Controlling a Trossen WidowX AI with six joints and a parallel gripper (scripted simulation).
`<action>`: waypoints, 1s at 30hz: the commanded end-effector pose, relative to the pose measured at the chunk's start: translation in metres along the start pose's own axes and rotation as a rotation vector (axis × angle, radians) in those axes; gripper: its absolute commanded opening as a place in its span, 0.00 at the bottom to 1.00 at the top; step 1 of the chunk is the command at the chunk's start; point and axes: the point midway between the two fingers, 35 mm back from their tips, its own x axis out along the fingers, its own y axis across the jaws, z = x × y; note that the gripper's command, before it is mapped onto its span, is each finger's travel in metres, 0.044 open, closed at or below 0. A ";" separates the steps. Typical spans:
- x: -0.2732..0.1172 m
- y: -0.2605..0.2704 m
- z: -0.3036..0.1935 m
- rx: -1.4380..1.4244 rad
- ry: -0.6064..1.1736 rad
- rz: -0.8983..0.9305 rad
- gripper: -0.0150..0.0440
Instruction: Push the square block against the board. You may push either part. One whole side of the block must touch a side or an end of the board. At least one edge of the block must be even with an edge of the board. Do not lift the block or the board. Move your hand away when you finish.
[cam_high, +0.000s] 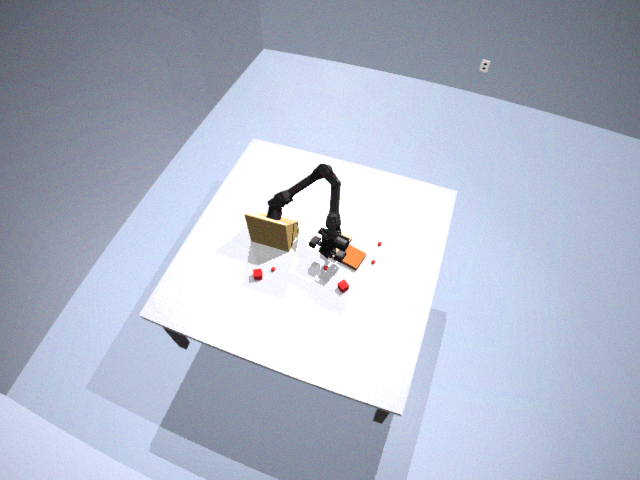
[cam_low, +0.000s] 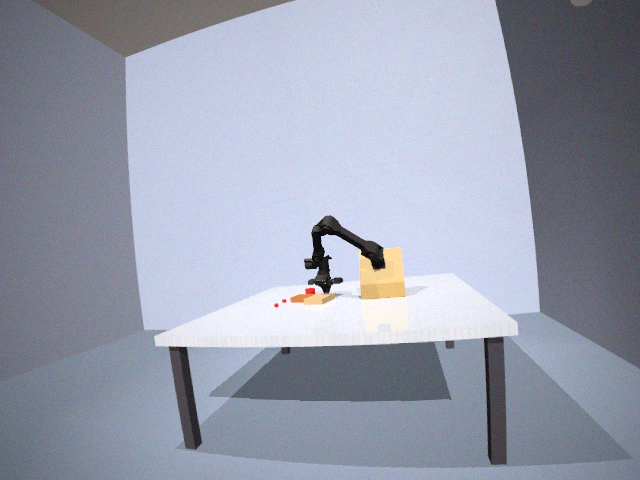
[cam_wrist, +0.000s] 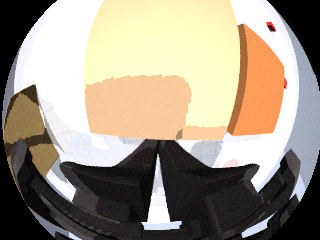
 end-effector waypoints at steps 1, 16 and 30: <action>0.000 0.001 0.006 0.005 -0.006 0.001 0.25; 0.000 0.000 -0.012 0.005 -0.004 0.000 0.25; 0.000 -0.001 -0.035 0.004 -0.003 -0.001 0.25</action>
